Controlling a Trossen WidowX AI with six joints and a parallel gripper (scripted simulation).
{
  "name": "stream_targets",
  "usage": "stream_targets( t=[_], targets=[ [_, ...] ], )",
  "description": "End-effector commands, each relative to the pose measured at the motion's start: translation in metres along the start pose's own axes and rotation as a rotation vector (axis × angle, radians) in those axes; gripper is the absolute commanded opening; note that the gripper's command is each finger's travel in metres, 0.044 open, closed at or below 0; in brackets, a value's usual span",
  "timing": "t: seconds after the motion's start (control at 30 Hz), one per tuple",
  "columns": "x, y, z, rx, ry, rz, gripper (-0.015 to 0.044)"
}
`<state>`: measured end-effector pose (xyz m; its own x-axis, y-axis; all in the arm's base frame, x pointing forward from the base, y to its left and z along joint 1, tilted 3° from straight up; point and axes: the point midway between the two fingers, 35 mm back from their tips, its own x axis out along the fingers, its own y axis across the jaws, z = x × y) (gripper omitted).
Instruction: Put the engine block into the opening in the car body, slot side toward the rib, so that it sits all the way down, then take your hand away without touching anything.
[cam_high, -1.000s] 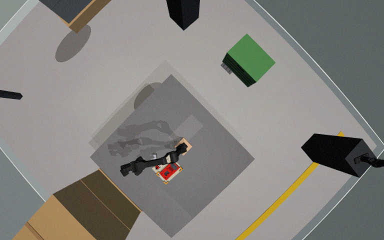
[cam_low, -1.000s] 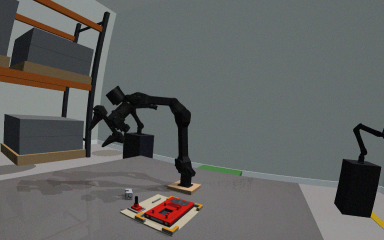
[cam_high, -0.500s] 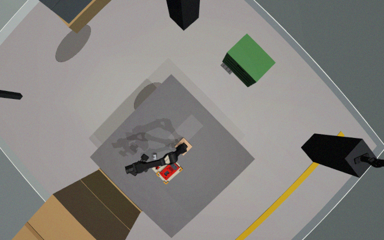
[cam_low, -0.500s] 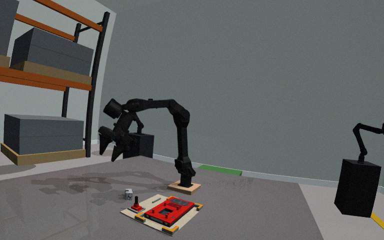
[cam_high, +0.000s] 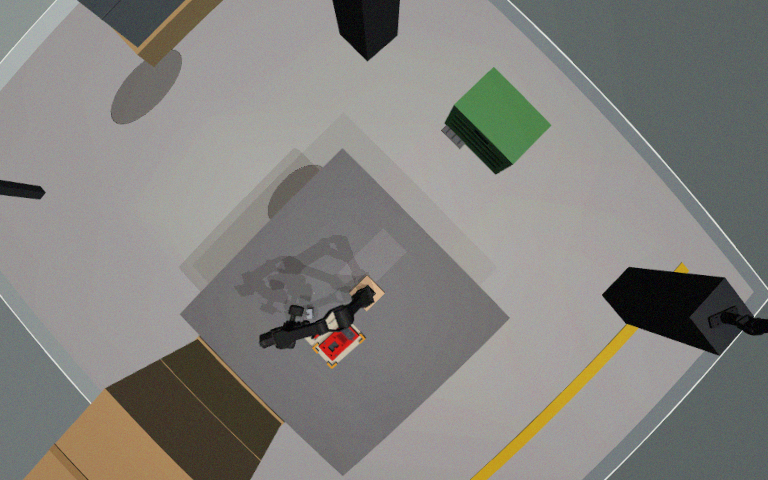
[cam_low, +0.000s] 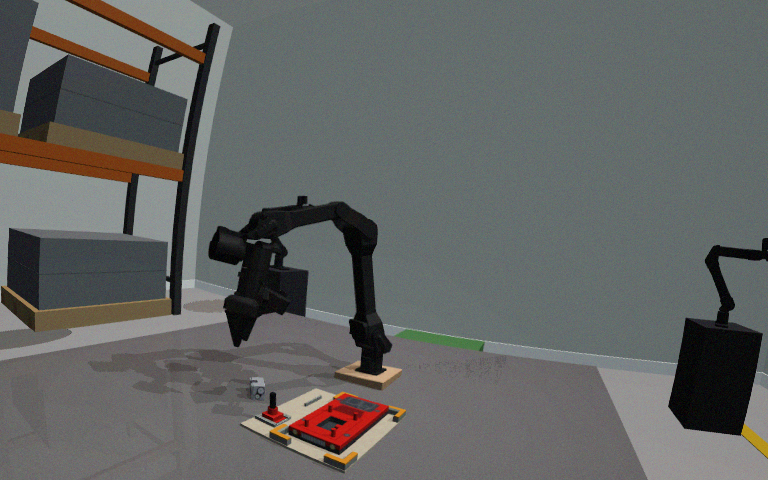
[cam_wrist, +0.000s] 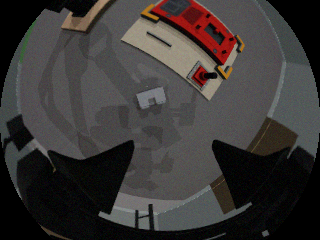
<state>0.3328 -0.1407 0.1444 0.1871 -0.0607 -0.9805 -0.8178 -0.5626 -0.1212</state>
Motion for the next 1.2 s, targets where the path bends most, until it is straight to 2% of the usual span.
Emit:
stream_targets(
  t=[0.0, 0.17, 0.43, 0.6, 1.17],
  targets=[
    [0.011, 0.01, 0.016, -0.125, -0.072, 0.075, 0.044],
    [0.018, 0.02, 0.029, -0.242, -0.138, 0.131, 0.044],
    [0.018, 0.021, 0.031, -0.251, -0.143, 0.135, 0.044],
    [0.051, 0.027, 0.038, -0.251, -0.143, 0.135, 0.044],
    [0.073, 0.029, 0.039, -0.251, -0.143, 0.135, 0.044]
  ],
)
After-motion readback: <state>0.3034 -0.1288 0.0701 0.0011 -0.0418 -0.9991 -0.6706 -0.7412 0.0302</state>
